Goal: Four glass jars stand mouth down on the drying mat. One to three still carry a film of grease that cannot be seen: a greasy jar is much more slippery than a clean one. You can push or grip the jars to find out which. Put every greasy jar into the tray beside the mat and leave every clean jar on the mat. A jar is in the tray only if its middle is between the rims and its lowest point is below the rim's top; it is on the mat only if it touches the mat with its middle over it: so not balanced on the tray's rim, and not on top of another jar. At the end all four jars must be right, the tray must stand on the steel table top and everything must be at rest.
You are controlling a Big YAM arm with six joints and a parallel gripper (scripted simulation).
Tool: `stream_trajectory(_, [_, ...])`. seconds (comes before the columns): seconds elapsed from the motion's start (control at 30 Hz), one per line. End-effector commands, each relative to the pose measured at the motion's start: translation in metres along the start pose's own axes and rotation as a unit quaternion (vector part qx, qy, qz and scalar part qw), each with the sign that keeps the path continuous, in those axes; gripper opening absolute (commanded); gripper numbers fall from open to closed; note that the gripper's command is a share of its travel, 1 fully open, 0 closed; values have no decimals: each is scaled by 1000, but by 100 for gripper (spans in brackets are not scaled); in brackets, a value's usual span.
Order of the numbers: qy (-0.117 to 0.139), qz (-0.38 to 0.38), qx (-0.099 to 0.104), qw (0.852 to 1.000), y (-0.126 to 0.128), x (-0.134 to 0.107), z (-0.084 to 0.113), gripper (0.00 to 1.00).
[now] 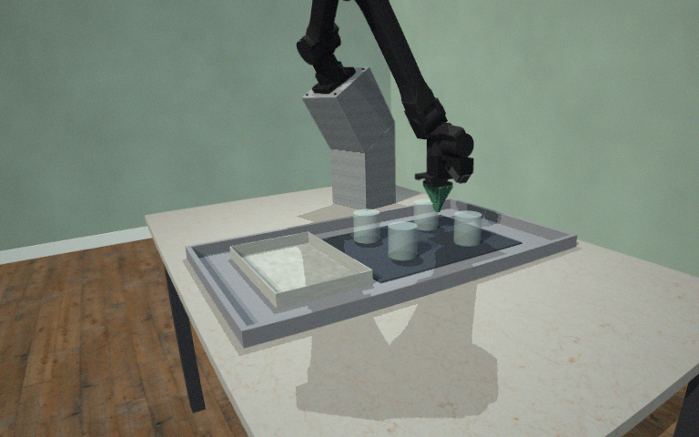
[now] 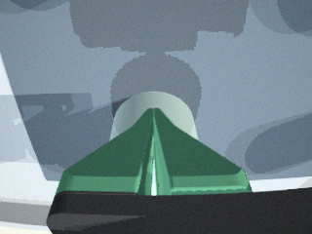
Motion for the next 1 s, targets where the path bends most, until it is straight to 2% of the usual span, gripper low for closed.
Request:
stream_trajectory(0.0, [0,-1,1,1000,-3,-5,-3,0])
stream_trajectory(0.97, [0,-1,1,1000,-2,-8,-3,0])
Point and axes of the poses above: the point where the finger pads meet when closed, its own z axis back along the fingers, its own y axis across the jaws, x = y × z, the point moved 9 cm from there along z, back along the fingers, and after that the axes turned 12 degrees about z, right-handed, at the moved point
